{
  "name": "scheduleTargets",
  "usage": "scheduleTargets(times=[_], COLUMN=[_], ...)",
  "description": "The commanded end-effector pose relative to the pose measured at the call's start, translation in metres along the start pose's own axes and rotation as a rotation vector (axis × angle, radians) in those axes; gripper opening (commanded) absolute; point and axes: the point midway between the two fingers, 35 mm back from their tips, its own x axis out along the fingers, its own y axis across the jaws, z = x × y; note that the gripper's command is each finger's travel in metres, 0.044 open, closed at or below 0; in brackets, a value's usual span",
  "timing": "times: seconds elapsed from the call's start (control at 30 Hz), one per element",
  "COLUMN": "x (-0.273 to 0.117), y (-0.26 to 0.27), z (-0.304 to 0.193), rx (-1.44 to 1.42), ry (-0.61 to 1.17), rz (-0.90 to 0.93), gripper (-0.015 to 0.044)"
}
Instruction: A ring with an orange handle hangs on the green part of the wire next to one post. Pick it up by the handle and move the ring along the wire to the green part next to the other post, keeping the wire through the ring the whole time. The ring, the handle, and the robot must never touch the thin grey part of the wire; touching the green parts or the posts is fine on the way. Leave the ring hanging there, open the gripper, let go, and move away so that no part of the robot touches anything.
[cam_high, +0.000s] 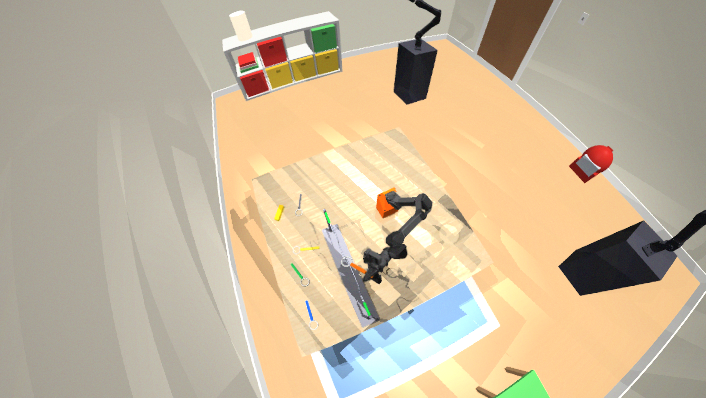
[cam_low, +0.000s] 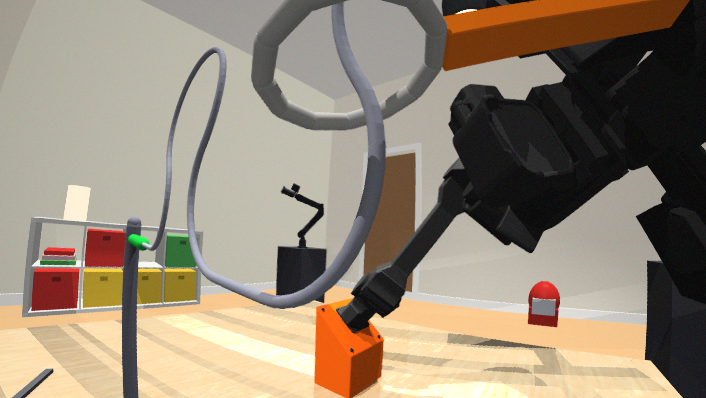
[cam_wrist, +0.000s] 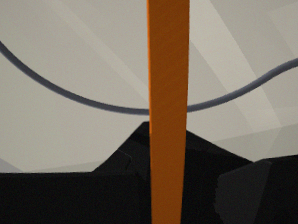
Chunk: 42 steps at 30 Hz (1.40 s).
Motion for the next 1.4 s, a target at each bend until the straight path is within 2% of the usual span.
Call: scheduleTargets(times=[0.0,0.43,1.37], x=[0.000,-0.004,-0.035], y=[-0.004,-0.031,-0.115], z=[0.000,0.000,0.036], rx=[0.004,-0.112,-0.658], ry=[-0.001,0.015,0.086], rz=[0.004,-0.062,-0.372], gripper=[-0.0150,-0.0150,-0.0150])
